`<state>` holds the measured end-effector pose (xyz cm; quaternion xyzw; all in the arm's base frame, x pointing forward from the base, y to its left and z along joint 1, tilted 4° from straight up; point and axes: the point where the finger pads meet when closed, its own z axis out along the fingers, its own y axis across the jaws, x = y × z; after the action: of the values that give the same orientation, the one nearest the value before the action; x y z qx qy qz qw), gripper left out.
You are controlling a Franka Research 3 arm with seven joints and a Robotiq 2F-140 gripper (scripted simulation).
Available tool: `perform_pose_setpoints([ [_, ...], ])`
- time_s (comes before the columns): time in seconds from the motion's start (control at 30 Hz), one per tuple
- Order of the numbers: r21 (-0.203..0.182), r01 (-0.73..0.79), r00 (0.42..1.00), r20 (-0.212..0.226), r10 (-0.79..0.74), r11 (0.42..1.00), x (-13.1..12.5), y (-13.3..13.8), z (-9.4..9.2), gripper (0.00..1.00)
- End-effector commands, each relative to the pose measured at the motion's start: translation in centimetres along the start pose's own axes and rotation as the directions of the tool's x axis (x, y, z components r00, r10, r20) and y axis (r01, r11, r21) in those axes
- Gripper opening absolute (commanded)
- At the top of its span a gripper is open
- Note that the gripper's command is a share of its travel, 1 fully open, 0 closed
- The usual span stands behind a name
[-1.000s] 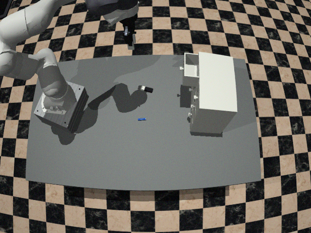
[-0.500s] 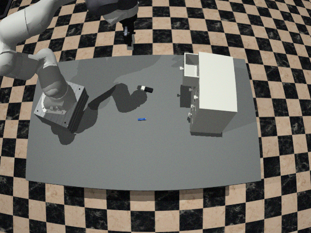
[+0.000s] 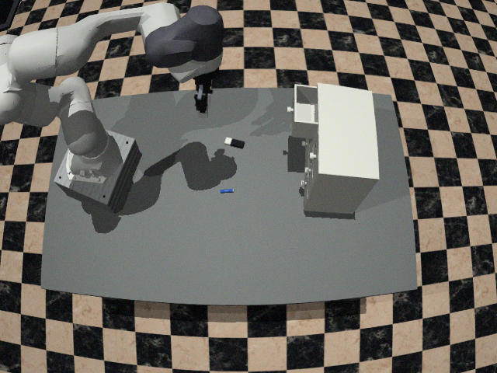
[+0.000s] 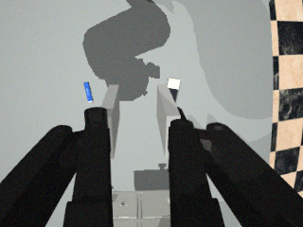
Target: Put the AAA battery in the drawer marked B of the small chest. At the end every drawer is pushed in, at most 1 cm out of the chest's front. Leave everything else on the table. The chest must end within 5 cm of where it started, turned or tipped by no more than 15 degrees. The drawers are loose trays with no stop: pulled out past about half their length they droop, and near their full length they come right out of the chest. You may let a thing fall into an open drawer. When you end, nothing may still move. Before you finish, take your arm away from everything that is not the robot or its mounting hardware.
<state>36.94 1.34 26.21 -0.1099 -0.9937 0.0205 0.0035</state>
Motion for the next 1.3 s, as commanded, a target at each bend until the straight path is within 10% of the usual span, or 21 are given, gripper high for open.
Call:
perform_pose_setpoints([
  [0.0, -0.02, 0.092, 0.993, 0.077, -0.09, 0.996, -3.7, -1.6, 4.7, 0.2],
  [0.07, -0.019, 0.105, 0.992, 0.077, -0.104, 0.994, -4.4, -2.9, 7.7, 0.2],
  [0.2, -0.019, 0.105, 0.992, 0.077, -0.104, 0.994, -4.4, -2.9, 7.7, 0.2],
  [0.3, -0.018, 0.13, 0.989, 0.076, -0.128, 0.991, -5.6, -5.3, 13.3, 0.2],
  [0.67, -0.015, 0.168, 0.983, 0.075, -0.167, 0.986, -7.5, -9.1, 21.9, 0.2],
  [1.27, -0.013, 0.184, 0.98, 0.075, -0.183, 0.983, -8.3, -10.8, 25.5, 0.2],
])
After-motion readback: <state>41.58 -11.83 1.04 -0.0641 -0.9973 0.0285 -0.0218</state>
